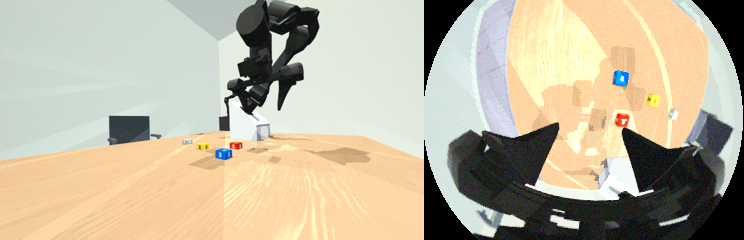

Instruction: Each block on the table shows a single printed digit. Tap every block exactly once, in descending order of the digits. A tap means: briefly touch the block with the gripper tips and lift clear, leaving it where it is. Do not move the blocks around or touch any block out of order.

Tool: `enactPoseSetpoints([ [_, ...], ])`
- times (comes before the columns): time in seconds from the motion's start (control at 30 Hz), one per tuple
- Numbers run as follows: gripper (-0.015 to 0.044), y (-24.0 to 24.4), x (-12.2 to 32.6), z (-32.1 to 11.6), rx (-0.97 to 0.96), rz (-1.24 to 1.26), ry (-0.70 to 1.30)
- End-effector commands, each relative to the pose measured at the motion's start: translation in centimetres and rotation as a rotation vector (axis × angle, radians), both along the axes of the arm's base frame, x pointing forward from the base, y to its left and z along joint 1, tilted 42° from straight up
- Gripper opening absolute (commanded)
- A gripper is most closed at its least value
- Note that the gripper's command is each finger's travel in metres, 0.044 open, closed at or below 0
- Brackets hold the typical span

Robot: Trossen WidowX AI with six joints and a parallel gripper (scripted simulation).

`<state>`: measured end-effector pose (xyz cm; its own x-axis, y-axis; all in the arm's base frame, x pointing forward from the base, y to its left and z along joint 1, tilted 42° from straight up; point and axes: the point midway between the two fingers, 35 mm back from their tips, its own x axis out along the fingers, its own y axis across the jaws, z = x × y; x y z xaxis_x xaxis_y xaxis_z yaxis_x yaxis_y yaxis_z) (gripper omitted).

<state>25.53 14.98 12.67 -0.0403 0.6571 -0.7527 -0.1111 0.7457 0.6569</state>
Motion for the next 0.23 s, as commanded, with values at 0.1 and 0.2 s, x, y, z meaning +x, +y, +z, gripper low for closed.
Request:
enactPoseSetpoints([
  [0.1,0.04,1.5,-3.23,2.39,0.021,-0.001,0.019],
  [0.2,0.04,1.5,-3.23,2.39,0.021,-0.001,0.019],
])
